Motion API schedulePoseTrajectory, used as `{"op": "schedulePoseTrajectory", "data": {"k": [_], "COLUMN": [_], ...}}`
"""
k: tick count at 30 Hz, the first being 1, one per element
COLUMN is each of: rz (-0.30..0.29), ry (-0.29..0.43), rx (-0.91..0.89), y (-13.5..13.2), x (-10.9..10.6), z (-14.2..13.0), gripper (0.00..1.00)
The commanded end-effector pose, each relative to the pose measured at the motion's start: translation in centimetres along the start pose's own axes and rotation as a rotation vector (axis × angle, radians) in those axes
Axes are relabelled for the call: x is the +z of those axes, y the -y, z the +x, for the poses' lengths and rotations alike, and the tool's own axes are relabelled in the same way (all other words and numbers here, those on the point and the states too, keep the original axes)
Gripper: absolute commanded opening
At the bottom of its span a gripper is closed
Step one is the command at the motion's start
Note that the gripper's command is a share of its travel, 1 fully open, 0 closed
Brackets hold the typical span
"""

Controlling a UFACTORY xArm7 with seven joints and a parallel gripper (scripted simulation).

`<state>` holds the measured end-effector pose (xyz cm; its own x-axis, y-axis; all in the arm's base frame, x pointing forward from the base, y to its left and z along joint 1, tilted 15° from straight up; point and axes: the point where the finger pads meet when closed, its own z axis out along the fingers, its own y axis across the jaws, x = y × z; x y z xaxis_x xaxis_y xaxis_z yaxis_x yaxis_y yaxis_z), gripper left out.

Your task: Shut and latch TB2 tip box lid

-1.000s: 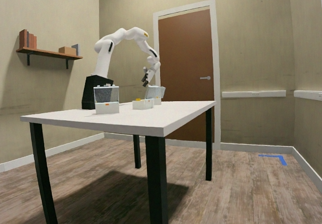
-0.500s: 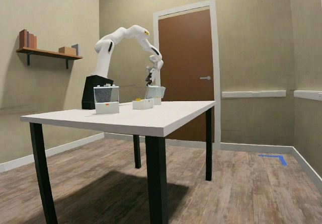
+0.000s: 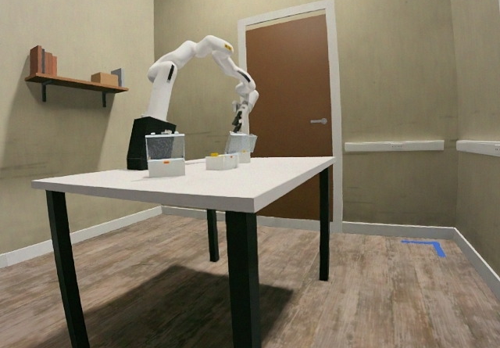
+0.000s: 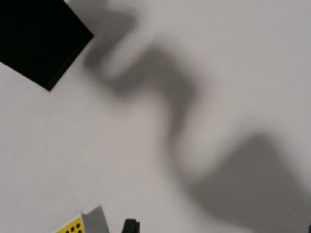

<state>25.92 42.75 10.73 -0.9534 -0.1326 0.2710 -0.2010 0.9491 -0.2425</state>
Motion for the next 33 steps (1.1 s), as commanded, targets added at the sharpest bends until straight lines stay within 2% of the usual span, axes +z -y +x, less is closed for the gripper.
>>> {"op": "schedulePoseTrajectory", "data": {"k": [1, 4, 15, 16, 23, 25, 27, 33], "rz": [-0.005, -0.002, -0.001, 0.005, 0.006, 0.006, 0.015, 0.016], "ry": [0.008, 0.041, 0.042, 0.068, 0.071, 0.071, 0.095, 0.097], "rx": [-0.001, -0.02, -0.02, -0.039, -0.04, -0.04, -0.061, -0.062], "y": [1.7, 2.5, 5.5, 5.9, 8.8, 8.8, 9.7, 12.4], "x": [-0.3, -0.3, -0.3, -0.3, -0.2, -0.2, -0.2, 0.0], "z": [-1.7, -2.3, -4.6, -4.9, -6.8, -6.8, -7.3, -8.7], "gripper": [1.0, 1.0, 1.0, 1.0, 1.0, 1.0, 1.0, 1.0]}}
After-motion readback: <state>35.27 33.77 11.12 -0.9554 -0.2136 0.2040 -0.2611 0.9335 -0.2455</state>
